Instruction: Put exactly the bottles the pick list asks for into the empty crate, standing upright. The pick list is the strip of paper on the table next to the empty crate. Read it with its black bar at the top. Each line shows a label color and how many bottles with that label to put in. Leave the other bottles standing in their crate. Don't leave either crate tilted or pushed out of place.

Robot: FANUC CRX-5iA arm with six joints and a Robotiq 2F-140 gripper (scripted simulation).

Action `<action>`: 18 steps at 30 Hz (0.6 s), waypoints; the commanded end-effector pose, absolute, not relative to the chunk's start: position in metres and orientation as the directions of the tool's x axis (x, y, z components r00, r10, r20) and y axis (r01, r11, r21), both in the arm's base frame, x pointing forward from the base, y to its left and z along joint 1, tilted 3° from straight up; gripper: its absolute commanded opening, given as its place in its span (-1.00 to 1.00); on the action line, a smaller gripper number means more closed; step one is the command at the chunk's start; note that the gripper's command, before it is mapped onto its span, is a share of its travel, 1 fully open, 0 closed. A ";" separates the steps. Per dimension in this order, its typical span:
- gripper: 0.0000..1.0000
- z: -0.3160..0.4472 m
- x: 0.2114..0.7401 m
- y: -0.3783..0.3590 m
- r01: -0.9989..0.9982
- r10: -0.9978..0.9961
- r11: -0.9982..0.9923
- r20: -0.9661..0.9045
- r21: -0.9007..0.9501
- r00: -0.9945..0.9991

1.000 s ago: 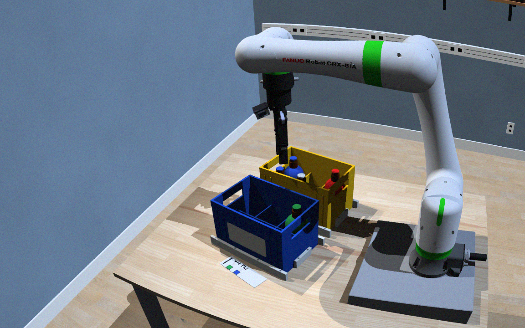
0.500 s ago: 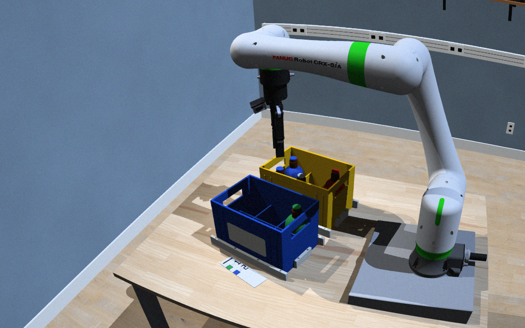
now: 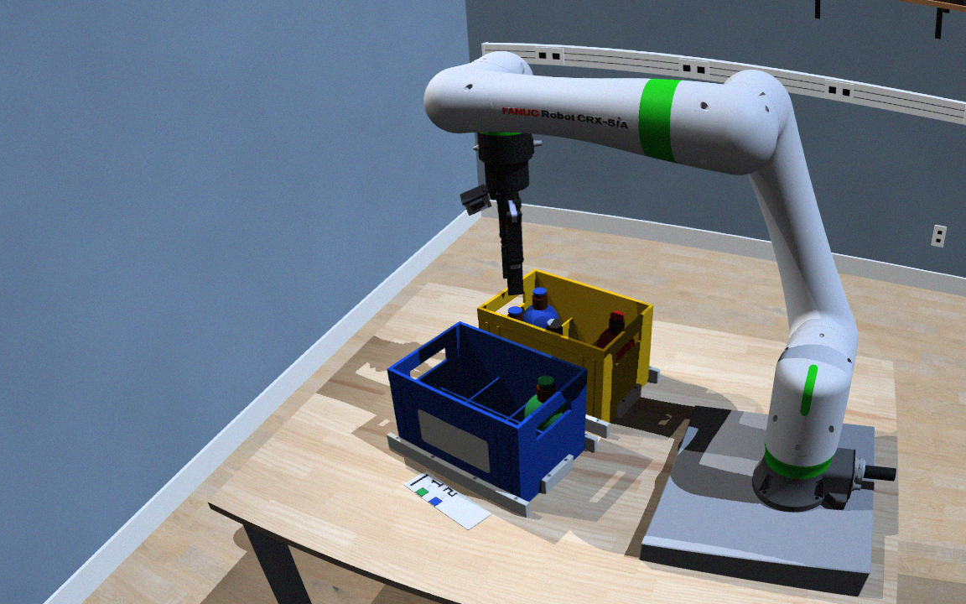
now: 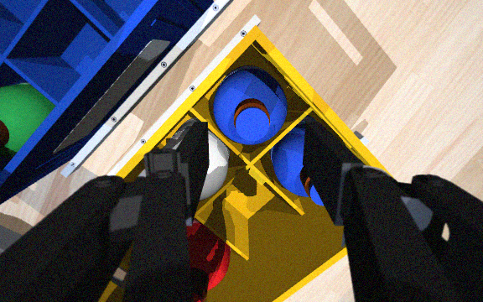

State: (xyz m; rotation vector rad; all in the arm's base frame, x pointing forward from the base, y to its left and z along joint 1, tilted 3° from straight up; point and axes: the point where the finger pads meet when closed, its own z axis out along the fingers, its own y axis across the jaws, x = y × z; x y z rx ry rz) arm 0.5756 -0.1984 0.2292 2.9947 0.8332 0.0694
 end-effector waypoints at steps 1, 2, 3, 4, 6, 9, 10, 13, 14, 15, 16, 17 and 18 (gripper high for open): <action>-0.12 0.227 0.576 -0.199 0.515 0.517 -0.856 0.036 0.045 0.855; -0.12 0.226 0.576 -0.199 0.515 0.517 -0.856 0.036 0.045 0.855; -0.12 0.224 0.576 -0.199 0.515 0.517 -0.856 0.036 0.045 0.855; -0.12 0.223 0.576 -0.199 0.515 0.517 -0.856 0.036 0.045 0.855; -0.12 0.220 0.576 -0.199 0.515 0.517 -0.856 0.036 0.045 0.855; -0.12 0.219 0.576 -0.199 0.515 0.517 -0.856 0.036 0.045 0.855; -0.12 0.218 0.577 -0.199 0.515 0.517 -0.856 0.036 0.045 0.855; -0.12 0.214 0.577 -0.199 0.515 0.517 -0.856 0.036 0.045 0.855; -0.12 0.212 0.577 -0.199 0.515 0.517 -0.856 0.036 0.045 0.855; -0.12 0.211 0.577 -0.199 0.515 0.517 -0.856 0.036 0.045 0.855; -0.12 0.210 0.577 -0.199 0.515 0.517 -0.856 0.036 0.045 0.855; -0.12 0.208 0.577 -0.199 0.515 0.517 -0.856 0.036 0.045 0.855; -0.12 0.207 0.577 -0.199 0.515 0.517 -0.856 0.036 0.045 0.855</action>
